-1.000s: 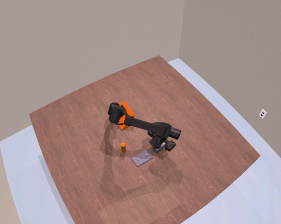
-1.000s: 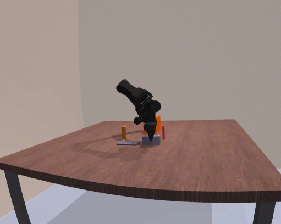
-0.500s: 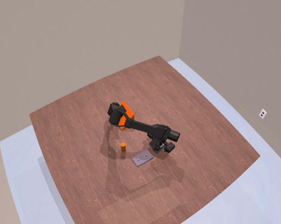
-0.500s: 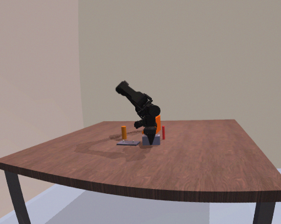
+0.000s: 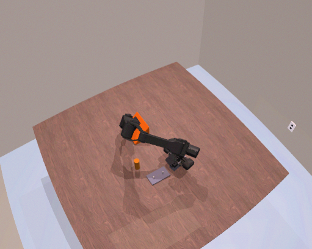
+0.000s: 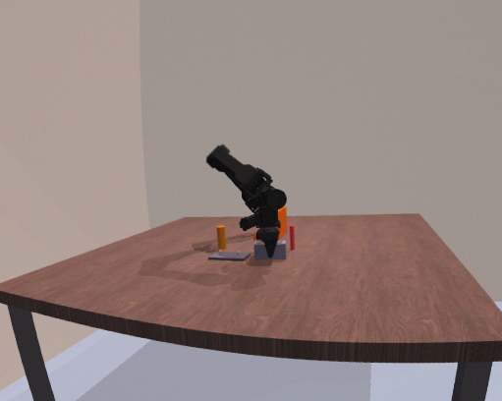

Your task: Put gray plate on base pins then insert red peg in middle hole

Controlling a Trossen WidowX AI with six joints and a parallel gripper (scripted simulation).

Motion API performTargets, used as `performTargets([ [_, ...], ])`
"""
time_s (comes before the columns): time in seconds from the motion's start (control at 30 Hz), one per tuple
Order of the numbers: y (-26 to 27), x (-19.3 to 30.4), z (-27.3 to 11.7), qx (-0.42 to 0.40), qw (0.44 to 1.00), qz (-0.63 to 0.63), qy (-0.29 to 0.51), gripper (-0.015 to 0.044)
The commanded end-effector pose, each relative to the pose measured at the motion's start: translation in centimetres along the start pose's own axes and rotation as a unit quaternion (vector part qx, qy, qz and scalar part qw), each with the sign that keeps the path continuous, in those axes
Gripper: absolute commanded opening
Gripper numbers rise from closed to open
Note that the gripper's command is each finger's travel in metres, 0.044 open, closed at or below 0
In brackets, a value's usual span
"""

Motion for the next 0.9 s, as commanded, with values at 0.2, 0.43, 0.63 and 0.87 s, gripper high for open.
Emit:
performTargets([
  [0.2, 0.2, 0.2, -1.3, -0.001, 1.000, -0.002, 0.000, 0.0000],
  [0.43, 0.4, 0.4, -3.5, -0.002, 1.000, -0.004, 0.002, 0.0000],
  [0.63, 0.4, 0.6, -5.5, -0.004, 1.000, -0.006, 0.003, 0.0000],
  [0.87, 0.2, 0.7, -7.7, -0.003, 1.000, -0.006, 0.004, 0.0000],
])
Point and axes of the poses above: the point midway between the two fingers, 35 mm back from their tips, its own z axis out along the fingers, its own y axis across the jaws, x = y × z, the point moved 9 cm from there along -z, back along the fingers, and after that the axes turned 10 degrees about z, right-handed, at the moved point
